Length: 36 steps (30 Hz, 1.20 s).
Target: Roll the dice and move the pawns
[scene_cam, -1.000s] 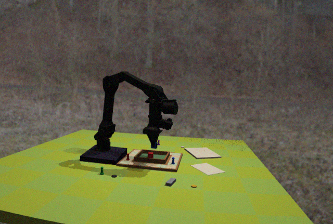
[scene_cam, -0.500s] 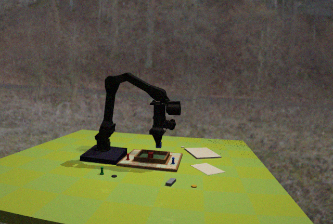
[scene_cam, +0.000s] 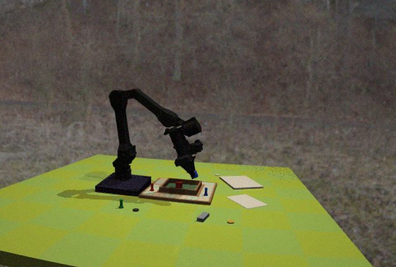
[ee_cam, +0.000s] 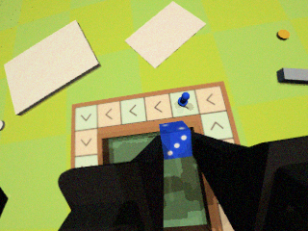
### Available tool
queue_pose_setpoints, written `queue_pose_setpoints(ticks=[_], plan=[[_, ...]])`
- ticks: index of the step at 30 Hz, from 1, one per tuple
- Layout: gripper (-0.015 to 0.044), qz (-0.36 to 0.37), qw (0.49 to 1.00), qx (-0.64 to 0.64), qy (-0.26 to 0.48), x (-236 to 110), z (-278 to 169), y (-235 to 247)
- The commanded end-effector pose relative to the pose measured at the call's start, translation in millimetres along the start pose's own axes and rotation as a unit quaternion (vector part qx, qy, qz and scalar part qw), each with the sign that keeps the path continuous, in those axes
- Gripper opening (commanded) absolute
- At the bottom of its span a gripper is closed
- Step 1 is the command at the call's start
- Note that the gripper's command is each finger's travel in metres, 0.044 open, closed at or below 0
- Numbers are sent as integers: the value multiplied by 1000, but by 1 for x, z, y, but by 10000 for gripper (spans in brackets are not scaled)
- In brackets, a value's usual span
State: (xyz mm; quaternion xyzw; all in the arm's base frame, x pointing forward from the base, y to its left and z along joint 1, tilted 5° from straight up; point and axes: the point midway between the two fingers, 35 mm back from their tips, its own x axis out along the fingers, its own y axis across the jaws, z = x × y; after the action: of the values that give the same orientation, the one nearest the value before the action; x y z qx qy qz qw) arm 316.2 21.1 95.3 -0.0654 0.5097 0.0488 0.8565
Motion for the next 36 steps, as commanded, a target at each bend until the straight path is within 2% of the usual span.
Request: queue_pose_setpoints(ticks=[1, 9, 14, 21, 36], plan=[[0, 1, 997, -3, -73, 1, -1, 0], [0, -5, 981, -10, -196, 1, 0, 0], [0, -5, 980, -10, -199, 0, -1, 0], [0, -5, 980, -10, -198, -44, -16, 3], [0, -6, 980, -10, -197, -43, -16, 2]])
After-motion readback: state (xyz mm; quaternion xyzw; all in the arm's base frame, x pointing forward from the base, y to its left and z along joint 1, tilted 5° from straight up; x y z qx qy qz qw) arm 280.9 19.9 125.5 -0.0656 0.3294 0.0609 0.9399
